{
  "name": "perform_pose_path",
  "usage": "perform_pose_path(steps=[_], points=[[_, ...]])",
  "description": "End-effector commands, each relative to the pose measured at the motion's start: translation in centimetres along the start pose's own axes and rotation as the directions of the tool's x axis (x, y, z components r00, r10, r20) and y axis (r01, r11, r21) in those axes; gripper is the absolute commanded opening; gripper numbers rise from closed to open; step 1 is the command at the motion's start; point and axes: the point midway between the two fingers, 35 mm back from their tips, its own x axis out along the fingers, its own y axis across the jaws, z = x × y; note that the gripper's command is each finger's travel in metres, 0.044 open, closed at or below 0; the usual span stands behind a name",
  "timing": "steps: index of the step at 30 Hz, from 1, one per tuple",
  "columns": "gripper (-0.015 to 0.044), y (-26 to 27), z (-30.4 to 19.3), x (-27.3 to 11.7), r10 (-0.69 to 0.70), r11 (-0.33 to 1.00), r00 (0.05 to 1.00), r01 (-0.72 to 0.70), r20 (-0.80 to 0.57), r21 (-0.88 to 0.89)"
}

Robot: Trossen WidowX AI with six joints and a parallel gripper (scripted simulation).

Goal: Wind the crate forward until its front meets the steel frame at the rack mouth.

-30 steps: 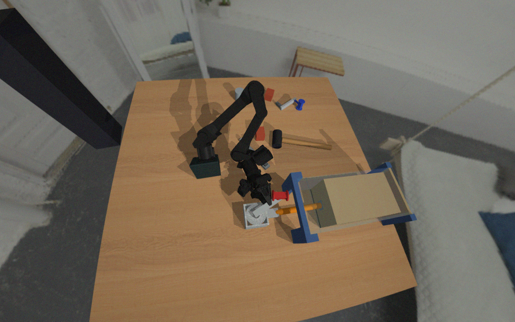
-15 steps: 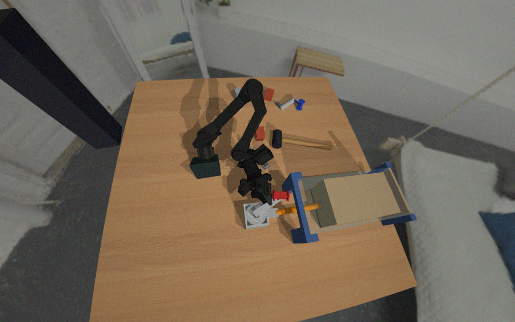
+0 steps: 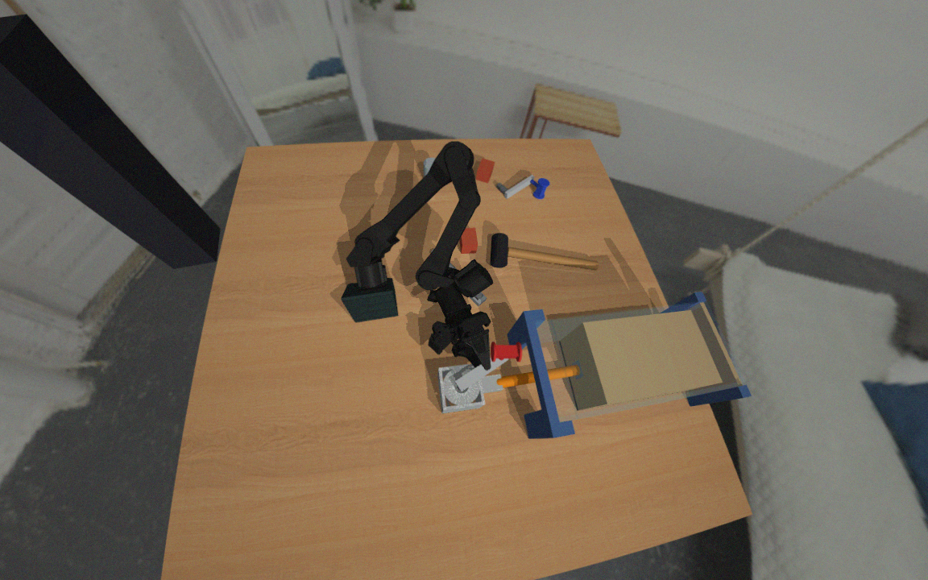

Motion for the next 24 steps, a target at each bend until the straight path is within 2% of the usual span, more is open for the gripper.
perform_pose_path(steps=[1,18,24], points=[[0.0240,0.1,0.0,0.0,0.005,1.000,1.000,-0.005,0.000,-0.003],[0.0240,0.0,0.0,0.0,0.000,1.000,1.000,0.000,0.000,0.000],[0.0240,-0.1,-0.8,-2.6,-0.015,1.000,1.000,0.015,0.005,0.004]])
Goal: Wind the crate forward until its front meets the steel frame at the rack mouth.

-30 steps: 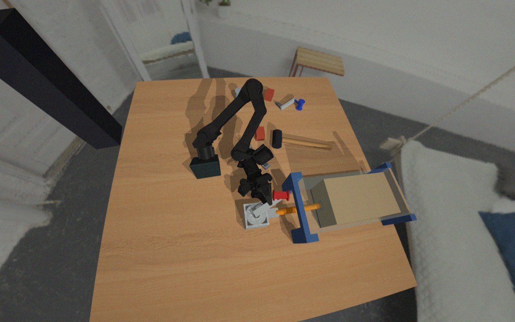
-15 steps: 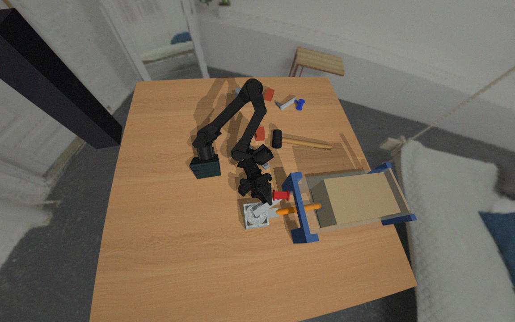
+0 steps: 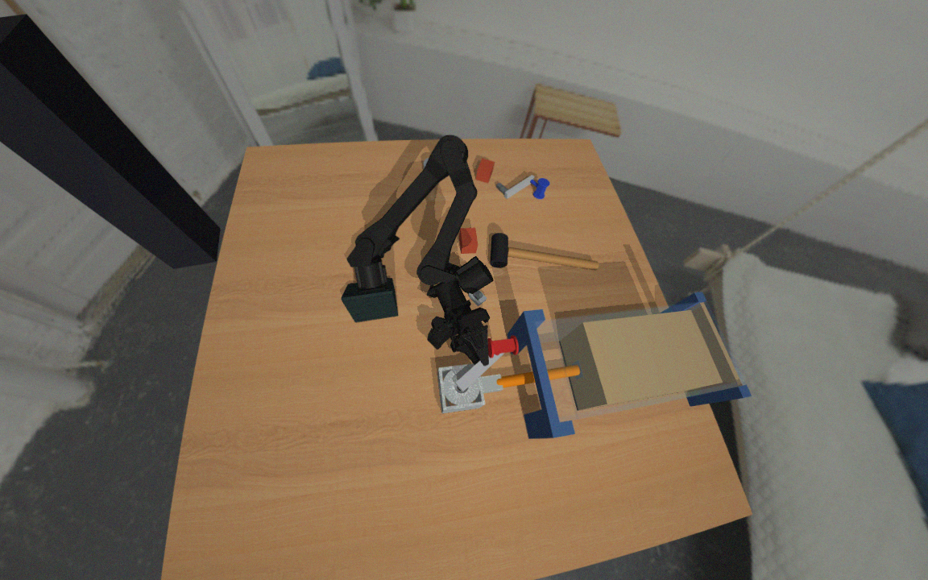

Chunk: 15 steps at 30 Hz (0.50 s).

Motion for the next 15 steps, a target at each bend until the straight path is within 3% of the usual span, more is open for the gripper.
perform_pose_path(steps=[1,10,15], points=[[0.0240,0.1,-0.7,-2.3,0.001,1.000,1.000,-0.001,-0.006,0.011],[0.0240,0.0,0.2,-9.5,0.010,1.000,1.000,-0.010,-0.007,0.006],[0.0240,0.1,0.4,-9.9,0.013,1.000,1.000,-0.013,-0.009,0.005]])
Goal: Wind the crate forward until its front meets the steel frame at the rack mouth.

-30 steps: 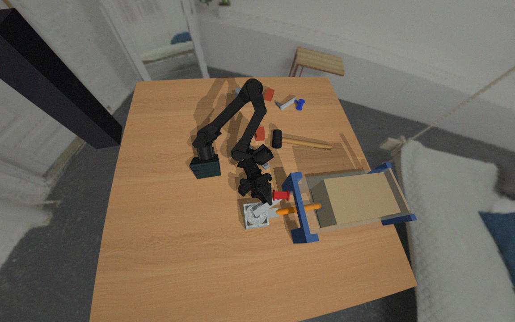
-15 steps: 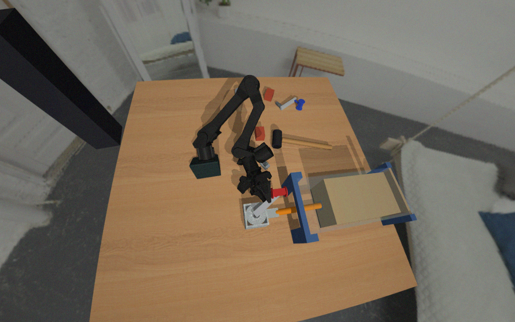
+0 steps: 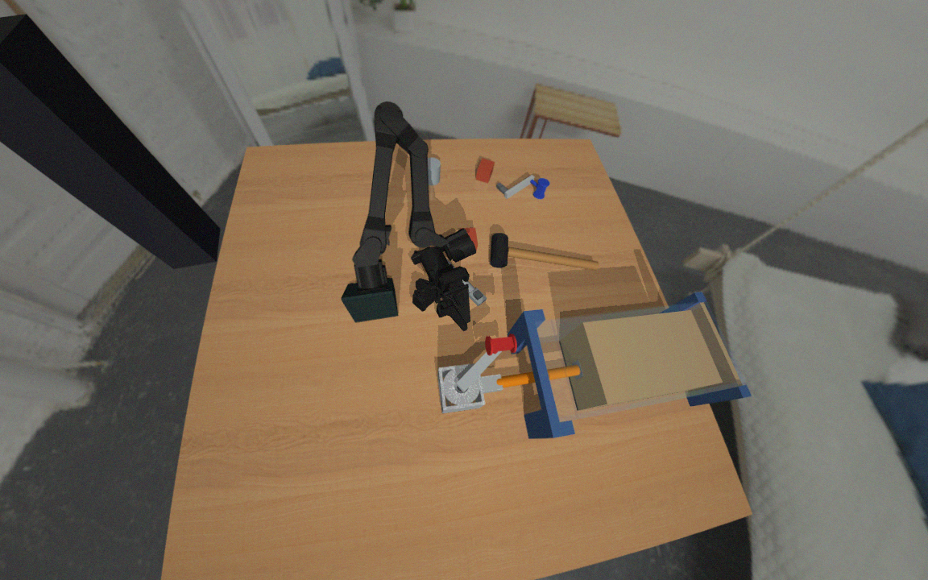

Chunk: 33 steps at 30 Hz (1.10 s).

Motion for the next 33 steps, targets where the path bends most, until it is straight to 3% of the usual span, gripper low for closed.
perform_pose_path(steps=[1,7,16,33], points=[[0.0240,0.0,0.6,-0.3,0.005,1.000,1.000,-0.005,0.010,-0.001],[0.0240,1.3,0.1,-0.1,-0.007,1.000,1.000,0.007,0.014,0.002],[0.0240,10.1,0.0,-0.1,0.006,1.000,1.000,-0.006,0.002,0.000],[0.0240,9.9,0.1,-0.1,0.013,1.000,1.000,-0.013,0.004,0.014]])
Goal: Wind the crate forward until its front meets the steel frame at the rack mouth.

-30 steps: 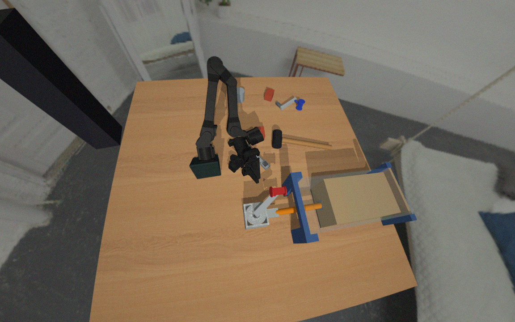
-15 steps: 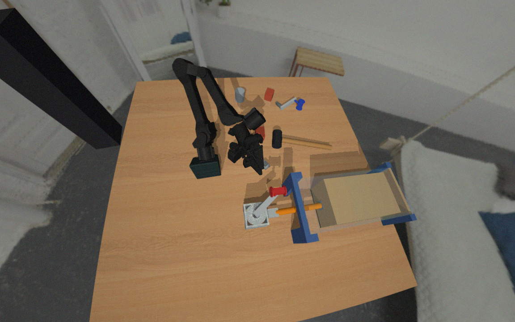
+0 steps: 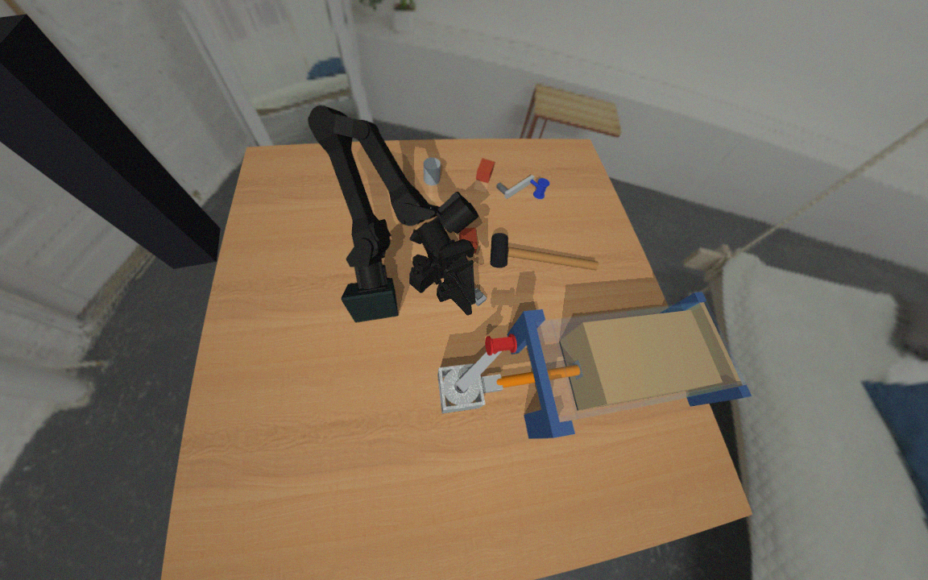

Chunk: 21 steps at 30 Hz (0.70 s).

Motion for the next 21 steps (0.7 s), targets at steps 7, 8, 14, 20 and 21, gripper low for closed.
perform_pose_path(steps=[7,8,14,20,21], points=[[0.0371,0.3,-0.9,1.4,-0.103,0.932,0.993,0.119,0.064,-0.343],[0.0398,0.4,-1.1,1.8,-0.135,0.887,0.988,0.157,0.081,-0.433],[0.0440,0.8,-1.9,4.2,-0.324,0.451,0.929,0.318,0.179,-0.834],[0.0440,1.3,-2.1,6.4,-0.510,-0.087,0.824,0.238,0.248,-0.967],[0.0440,1.3,-2.1,6.8,-0.540,-0.167,0.802,0.196,0.256,-0.966]])
